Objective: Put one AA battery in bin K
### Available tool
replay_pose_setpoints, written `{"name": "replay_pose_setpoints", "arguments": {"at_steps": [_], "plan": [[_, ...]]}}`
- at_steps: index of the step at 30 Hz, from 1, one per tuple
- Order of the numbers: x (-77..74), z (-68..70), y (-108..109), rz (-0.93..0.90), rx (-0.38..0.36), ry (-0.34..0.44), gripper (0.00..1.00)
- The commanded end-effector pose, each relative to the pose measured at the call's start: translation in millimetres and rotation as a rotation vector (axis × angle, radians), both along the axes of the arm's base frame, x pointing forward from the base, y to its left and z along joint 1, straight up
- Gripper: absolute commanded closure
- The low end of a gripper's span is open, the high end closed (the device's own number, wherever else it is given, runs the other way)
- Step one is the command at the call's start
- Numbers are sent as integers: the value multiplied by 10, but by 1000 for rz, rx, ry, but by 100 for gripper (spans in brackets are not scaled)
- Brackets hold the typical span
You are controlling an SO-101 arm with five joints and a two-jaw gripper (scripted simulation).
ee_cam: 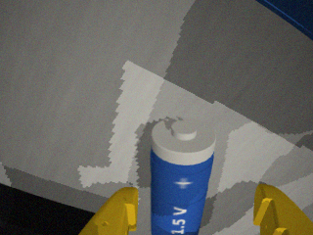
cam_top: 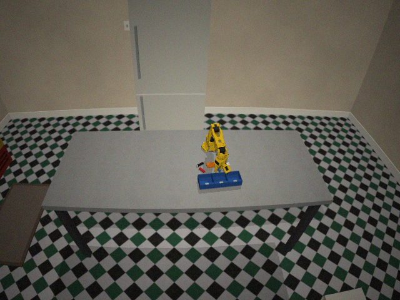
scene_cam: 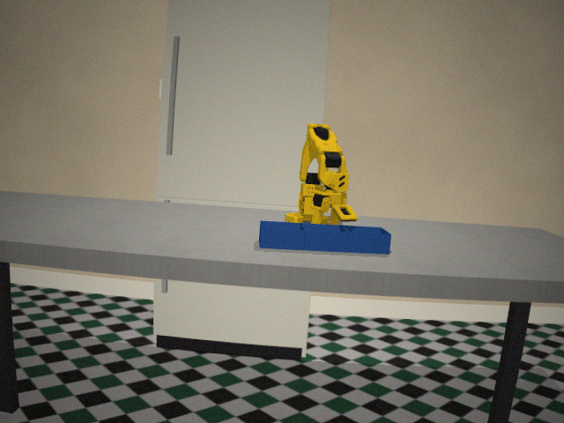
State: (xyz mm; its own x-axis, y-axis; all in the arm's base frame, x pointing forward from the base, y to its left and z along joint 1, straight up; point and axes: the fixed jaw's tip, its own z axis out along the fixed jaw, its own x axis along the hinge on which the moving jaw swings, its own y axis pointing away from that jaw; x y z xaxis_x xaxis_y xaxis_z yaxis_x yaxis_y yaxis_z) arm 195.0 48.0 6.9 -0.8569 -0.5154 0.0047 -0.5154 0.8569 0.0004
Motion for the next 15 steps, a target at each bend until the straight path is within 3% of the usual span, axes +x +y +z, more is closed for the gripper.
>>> {"name": "replay_pose_setpoints", "arguments": {"at_steps": [1, 15], "plan": [[29, 28, -11, 3, 5, -22, 79], [29, 28, -11, 3, 6, -22, 87]]}}
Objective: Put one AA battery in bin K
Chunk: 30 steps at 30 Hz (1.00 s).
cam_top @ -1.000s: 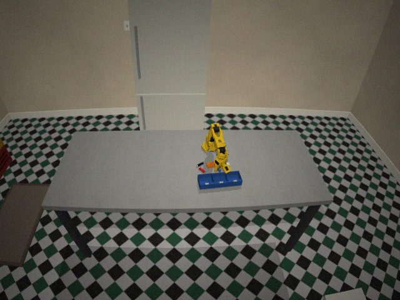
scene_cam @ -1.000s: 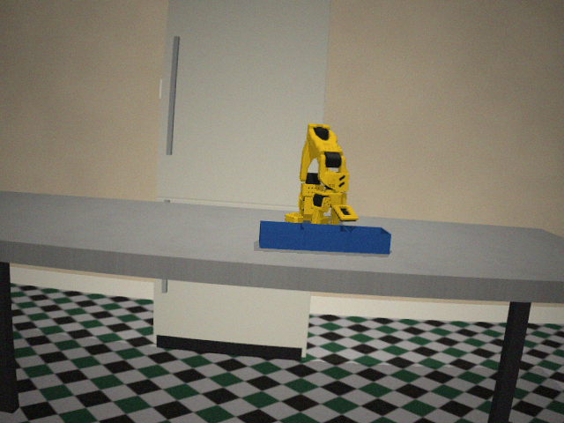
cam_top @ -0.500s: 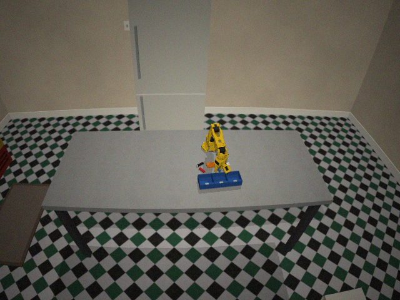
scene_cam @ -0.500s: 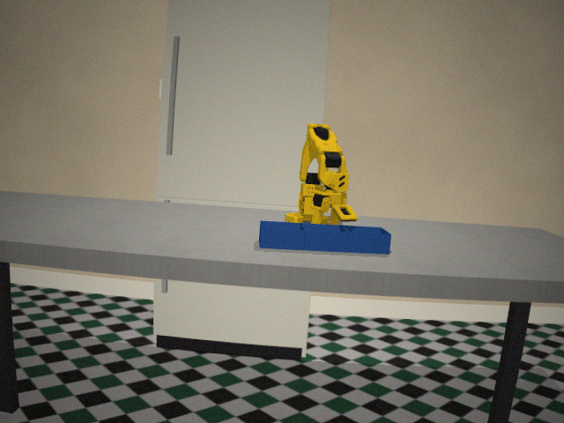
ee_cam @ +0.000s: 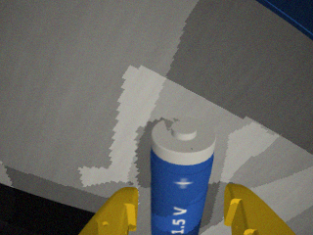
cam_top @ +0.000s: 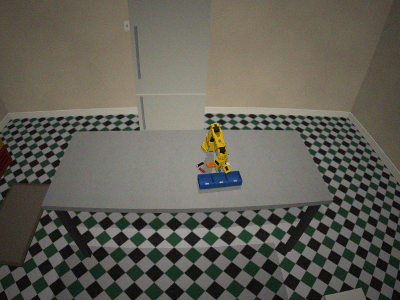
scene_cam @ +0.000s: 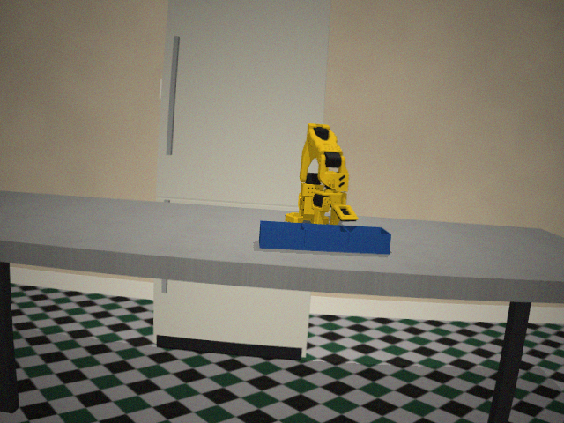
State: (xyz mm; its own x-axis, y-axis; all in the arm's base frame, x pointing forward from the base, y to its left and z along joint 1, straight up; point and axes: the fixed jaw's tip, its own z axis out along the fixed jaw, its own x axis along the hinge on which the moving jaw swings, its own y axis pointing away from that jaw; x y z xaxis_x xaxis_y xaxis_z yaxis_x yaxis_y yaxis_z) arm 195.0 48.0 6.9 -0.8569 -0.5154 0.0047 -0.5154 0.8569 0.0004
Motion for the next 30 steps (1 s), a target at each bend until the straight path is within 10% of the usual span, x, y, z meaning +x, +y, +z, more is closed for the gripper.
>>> {"name": "replay_pose_setpoints", "arguments": {"at_steps": [1, 30], "plan": [[29, 28, -11, 3, 6, -22, 88], [29, 28, -11, 3, 6, -22, 100]]}}
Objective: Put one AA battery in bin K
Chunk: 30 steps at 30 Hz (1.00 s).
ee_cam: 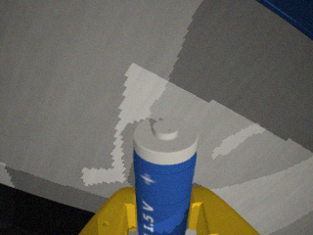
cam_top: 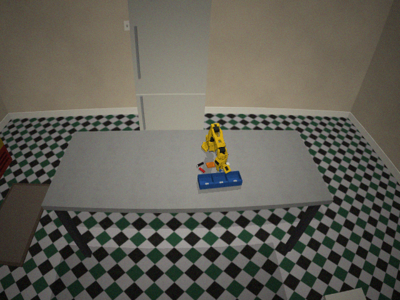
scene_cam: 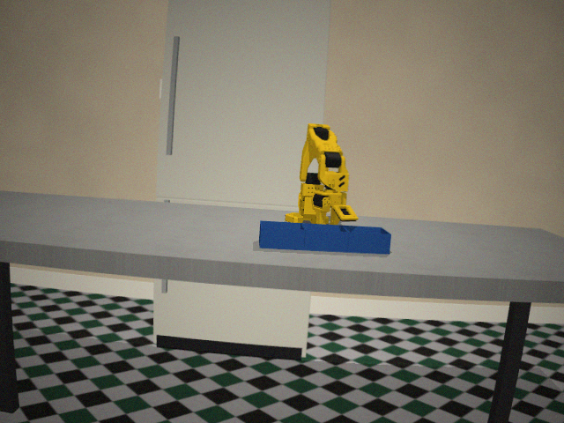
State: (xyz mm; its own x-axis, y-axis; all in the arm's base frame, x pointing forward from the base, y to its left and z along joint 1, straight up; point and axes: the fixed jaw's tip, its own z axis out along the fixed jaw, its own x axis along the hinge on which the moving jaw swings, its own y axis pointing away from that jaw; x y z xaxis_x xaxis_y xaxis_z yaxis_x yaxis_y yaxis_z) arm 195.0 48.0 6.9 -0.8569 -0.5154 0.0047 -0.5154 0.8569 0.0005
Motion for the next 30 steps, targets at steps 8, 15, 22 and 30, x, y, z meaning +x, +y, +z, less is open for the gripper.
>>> {"name": "replay_pose_setpoints", "arguments": {"at_steps": [8, 15, 22, 30], "plan": [[29, 28, -11, 3, 5, -22, 100], [29, 28, -11, 3, 5, -22, 100], [34, 55, -12, 3, 5, -22, 100], [55, 239, -23, 3, 5, -22, 100]]}}
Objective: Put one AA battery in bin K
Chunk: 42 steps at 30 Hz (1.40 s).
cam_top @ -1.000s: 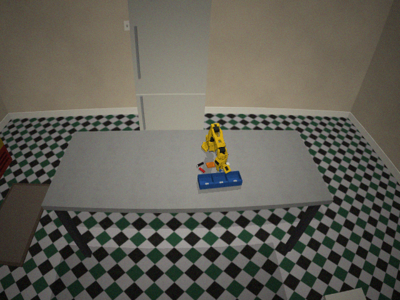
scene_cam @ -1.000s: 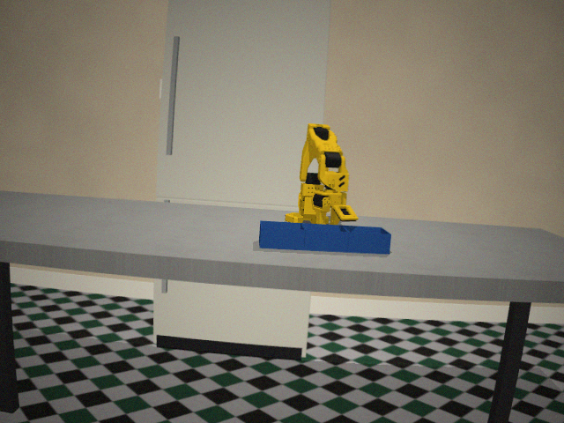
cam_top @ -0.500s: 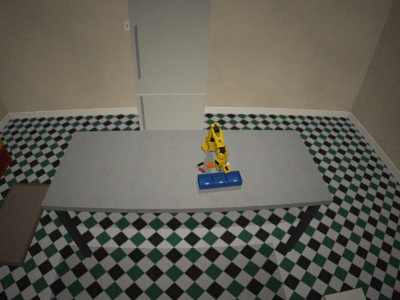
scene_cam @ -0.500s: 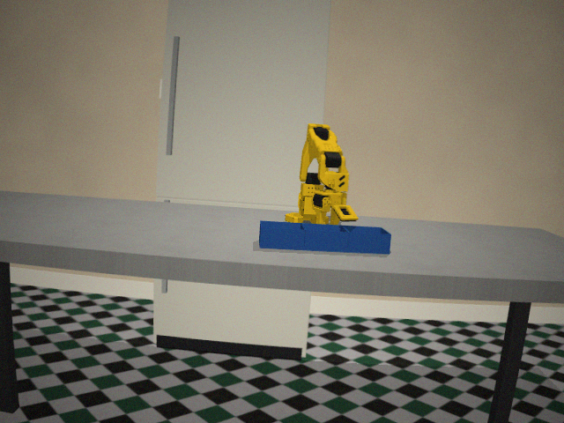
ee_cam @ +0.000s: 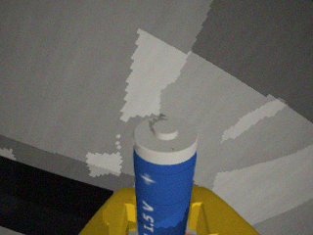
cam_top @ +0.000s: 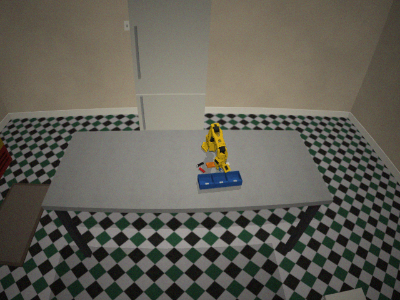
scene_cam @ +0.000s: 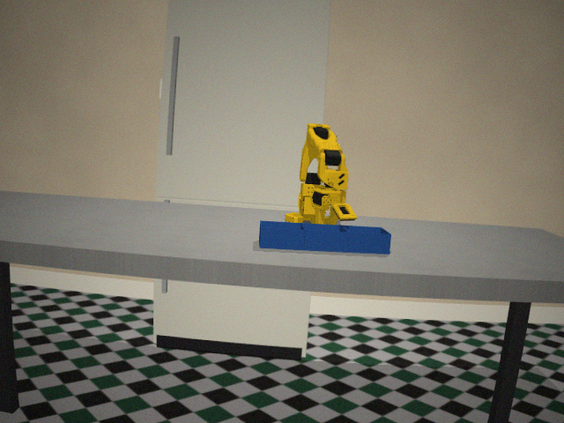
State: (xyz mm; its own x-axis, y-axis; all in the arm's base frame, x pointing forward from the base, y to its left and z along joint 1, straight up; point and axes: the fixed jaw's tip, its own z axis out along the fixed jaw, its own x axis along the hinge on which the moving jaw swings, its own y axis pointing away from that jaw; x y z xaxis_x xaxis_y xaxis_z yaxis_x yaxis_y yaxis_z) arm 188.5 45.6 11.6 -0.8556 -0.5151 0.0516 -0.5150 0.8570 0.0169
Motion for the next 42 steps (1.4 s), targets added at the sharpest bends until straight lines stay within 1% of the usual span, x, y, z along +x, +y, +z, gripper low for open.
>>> {"name": "replay_pose_setpoints", "arguments": {"at_steps": [1, 3, 9, 13, 26, 42], "plan": [[121, 223, -1, 3, 16, -70, 100], [121, 223, -1, 3, 16, -70, 100], [118, 391, -14, 3, 15, -70, 100], [112, 455, -21, 3, 15, -70, 100], [125, 480, -34, -7, 16, -74, 100], [310, 576, -198, -139, 18, -116, 100]]}}
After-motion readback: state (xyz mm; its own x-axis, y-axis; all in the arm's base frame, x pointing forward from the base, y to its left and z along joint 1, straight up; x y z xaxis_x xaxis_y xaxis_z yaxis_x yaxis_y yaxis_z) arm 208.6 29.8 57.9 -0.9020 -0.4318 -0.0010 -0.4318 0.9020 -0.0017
